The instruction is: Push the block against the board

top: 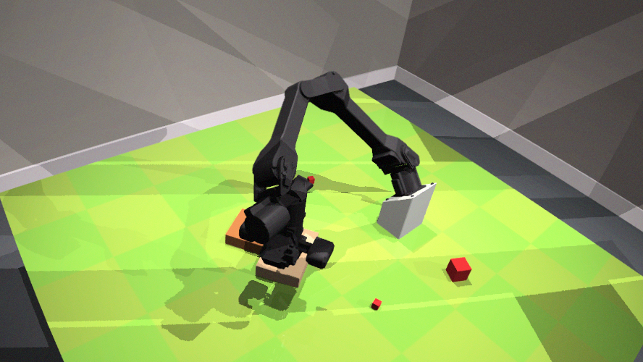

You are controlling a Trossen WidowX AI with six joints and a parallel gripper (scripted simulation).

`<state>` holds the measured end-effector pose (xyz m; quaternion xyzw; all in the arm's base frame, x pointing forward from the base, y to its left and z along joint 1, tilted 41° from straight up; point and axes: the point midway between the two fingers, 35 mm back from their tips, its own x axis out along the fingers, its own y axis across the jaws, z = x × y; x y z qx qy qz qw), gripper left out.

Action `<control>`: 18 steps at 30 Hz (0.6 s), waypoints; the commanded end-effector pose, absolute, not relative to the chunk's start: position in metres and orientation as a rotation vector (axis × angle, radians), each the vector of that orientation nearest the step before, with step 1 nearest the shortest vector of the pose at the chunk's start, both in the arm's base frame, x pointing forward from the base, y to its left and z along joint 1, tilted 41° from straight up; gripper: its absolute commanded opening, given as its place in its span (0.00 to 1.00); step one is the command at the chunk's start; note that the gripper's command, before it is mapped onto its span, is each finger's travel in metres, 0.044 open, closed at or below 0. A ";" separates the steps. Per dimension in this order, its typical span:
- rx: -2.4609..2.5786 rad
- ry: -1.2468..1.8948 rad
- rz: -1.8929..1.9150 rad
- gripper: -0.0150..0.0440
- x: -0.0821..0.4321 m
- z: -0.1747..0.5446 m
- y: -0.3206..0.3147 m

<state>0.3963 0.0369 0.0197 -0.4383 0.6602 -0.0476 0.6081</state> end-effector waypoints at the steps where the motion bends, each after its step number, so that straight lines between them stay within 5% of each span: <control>1: -1.132 1.548 -0.001 0.25 0.410 0.023 0.036; 18: -1.255 1.569 0.115 0.25 0.429 -0.017 -0.002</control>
